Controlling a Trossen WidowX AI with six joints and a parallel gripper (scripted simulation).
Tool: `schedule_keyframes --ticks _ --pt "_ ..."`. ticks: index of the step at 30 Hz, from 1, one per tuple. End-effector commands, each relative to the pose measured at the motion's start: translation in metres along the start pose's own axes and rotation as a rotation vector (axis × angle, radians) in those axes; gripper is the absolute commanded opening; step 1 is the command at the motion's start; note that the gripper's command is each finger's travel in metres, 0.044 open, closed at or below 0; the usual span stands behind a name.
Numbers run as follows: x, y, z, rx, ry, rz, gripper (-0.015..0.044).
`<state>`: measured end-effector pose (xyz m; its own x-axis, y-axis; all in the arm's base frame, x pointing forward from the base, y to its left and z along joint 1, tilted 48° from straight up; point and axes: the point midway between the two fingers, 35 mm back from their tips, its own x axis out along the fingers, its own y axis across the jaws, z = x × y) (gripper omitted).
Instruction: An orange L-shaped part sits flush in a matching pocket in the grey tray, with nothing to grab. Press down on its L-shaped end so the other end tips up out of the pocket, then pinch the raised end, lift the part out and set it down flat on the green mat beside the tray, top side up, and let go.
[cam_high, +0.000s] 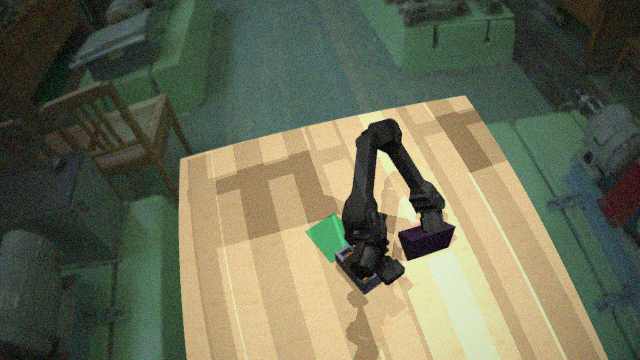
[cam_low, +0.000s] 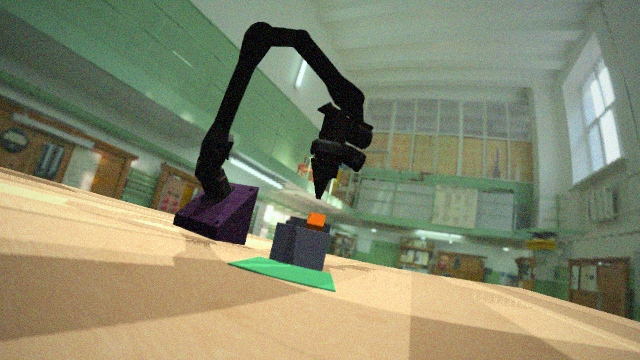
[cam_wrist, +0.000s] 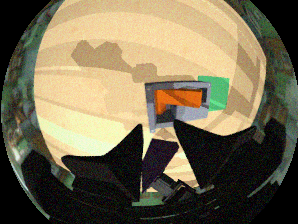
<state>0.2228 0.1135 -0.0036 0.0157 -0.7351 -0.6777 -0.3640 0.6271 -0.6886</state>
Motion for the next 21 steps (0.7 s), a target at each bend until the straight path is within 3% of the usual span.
schedule_keyframes --ticks 1,19,21 --pt "0.0003 0.0002 0.0002 -0.001 -0.001 0.000 0.0180" --pt "0.0003 0.0002 0.0002 -0.001 -0.001 0.000 0.0180" --pt "0.0000 -0.0023 0.0009 0.053 -0.001 0.000 0.0233"
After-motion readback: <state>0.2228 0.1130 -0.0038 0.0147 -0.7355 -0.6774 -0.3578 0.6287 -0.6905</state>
